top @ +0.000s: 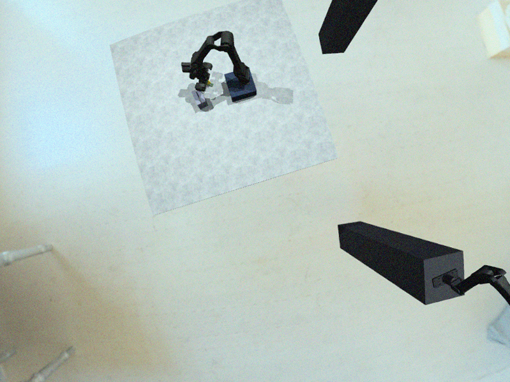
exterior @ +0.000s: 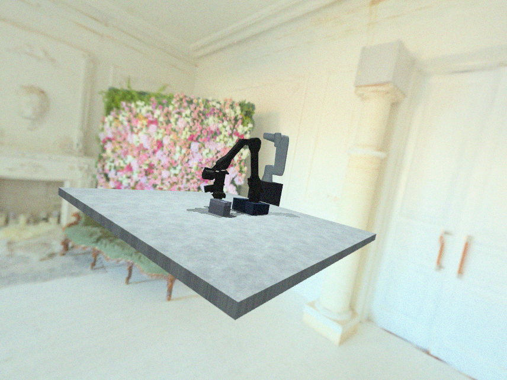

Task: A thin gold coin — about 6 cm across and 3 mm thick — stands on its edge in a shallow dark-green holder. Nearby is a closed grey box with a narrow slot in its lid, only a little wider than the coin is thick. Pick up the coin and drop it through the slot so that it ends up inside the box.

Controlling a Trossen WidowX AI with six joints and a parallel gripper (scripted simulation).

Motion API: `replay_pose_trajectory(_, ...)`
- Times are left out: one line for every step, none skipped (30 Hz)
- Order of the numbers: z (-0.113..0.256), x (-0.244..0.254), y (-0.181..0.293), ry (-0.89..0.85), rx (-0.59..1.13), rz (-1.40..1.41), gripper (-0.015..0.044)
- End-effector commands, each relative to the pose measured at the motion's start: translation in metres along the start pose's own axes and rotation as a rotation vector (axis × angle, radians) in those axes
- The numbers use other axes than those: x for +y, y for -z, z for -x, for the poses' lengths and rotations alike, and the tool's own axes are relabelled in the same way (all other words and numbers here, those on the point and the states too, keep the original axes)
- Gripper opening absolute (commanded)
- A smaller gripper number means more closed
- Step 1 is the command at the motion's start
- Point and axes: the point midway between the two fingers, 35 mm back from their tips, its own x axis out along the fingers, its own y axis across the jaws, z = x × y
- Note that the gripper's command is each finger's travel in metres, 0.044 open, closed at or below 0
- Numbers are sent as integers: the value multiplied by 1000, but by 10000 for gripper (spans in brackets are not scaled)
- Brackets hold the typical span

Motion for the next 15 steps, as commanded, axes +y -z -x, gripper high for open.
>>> replay_pose_trajectory(3, 0, 0, 1, 1, -4, 0)
replay_pose_trajectory(5, 0, -1, 1, 1, -4, 0)
replay_pose_trajectory(8, 0, -1, 1, 1, -4, 0)
replay_pose_trajectory(10, 0, -2, 1, 1, -4, 0)
replay_pose_trajectory(13, 0, -2, 1, 1, -4, 0)
replay_pose_trajectory(15, 0, -2, 1, 1, -4, 0)
replay_pose_trajectory(17, 1, -3, 1, 1, -4, 0)
replay_pose_trajectory(20, 1, -3, 1, 1, -4, 0)
replay_pose_trajectory(22, 1, -3, 1, 0, -4, 0)
replay_pose_trajectory(25, 1, -4, 1, 0, -4, 0)
replay_pose_trajectory(27, 1, -4, 1, 0, -4, 0)
replay_pose_trajectory(30, 1, -4, 1, 0, -4, 0)
replay_pose_trajectory(32, 1, -4, 1, 0, -4, 0)
replay_pose_trajectory(35, 1, -4, 1, 0, -4, 0)
replay_pose_trajectory(37, 1, -4, 1, 0, -4, 0)
